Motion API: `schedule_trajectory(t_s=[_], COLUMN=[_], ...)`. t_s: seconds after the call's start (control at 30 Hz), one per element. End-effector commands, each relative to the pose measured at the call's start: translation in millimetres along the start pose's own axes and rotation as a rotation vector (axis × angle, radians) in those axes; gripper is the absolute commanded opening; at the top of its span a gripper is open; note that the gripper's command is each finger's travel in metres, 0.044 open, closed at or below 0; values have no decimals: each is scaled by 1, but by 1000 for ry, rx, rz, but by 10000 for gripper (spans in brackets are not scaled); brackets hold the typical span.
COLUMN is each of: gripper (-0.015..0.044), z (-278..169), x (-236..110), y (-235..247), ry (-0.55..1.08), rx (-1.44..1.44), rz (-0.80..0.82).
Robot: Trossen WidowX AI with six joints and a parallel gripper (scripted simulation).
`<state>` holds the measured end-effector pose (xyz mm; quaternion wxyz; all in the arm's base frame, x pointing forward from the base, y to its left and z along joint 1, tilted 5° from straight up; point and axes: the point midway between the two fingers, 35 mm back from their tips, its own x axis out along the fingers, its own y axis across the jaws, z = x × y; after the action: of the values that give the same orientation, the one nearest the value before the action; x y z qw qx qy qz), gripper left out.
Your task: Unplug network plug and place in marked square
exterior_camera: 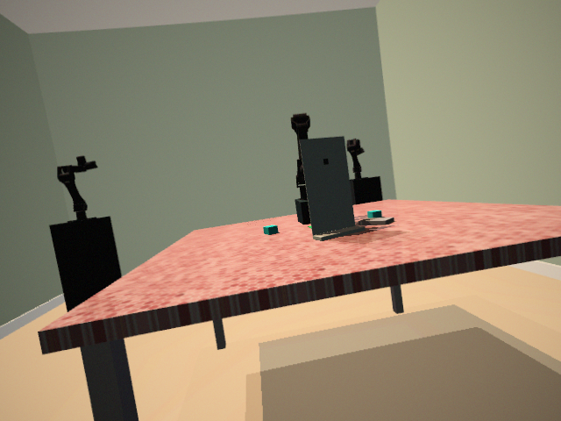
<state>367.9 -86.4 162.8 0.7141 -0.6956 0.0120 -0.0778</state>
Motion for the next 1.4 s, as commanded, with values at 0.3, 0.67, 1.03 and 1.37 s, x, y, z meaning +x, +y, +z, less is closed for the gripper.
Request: schedule_trajectory(t_s=[0.3, 0.67, 1.03, 1.37], gripper=[84, 10, 0, 0], z=[3, 3, 2, 1], x=[12, 12, 7, 1], y=[0, 0, 0, 0], ry=[2, 2, 2, 2], rx=[-4, -4, -4, -4], rz=[-1, -1, 0, 0])
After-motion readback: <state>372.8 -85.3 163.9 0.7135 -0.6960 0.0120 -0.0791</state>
